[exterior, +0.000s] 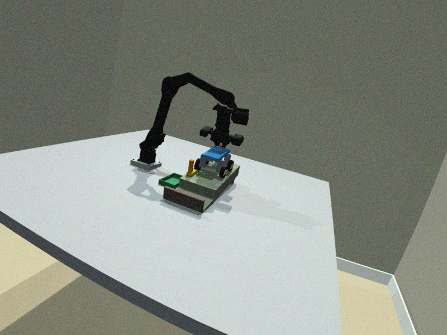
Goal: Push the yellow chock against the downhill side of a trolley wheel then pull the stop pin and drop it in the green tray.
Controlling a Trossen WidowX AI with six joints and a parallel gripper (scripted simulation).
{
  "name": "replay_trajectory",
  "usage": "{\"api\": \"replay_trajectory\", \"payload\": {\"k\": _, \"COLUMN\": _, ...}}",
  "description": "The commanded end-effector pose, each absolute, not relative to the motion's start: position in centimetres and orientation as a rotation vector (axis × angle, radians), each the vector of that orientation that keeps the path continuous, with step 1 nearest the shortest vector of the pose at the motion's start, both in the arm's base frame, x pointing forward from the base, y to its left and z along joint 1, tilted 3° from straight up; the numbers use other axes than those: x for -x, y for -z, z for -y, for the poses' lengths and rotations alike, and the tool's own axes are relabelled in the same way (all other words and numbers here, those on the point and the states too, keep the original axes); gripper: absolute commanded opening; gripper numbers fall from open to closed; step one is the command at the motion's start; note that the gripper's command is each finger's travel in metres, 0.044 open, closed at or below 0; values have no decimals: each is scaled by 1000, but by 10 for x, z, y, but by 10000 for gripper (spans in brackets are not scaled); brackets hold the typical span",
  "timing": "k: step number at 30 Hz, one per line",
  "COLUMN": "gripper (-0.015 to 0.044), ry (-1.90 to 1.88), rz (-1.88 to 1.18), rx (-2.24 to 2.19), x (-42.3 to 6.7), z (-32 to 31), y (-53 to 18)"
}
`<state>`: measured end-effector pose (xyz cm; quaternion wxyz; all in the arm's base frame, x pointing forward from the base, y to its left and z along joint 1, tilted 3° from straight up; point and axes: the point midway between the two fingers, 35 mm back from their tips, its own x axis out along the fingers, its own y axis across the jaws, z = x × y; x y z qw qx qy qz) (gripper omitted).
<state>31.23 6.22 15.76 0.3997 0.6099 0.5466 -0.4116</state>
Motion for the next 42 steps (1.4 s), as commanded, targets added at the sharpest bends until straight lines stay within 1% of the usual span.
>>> {"api": "replay_trajectory", "payload": {"k": 1, "gripper": 0, "ry": 1041, "rz": -1383, "rx": -1543, "x": -312, "z": -62, "y": -159}}
{"api": "replay_trajectory", "payload": {"k": 42, "gripper": 0, "ry": 1045, "rz": -1381, "rx": -1546, "x": -309, "z": -55, "y": -187}}
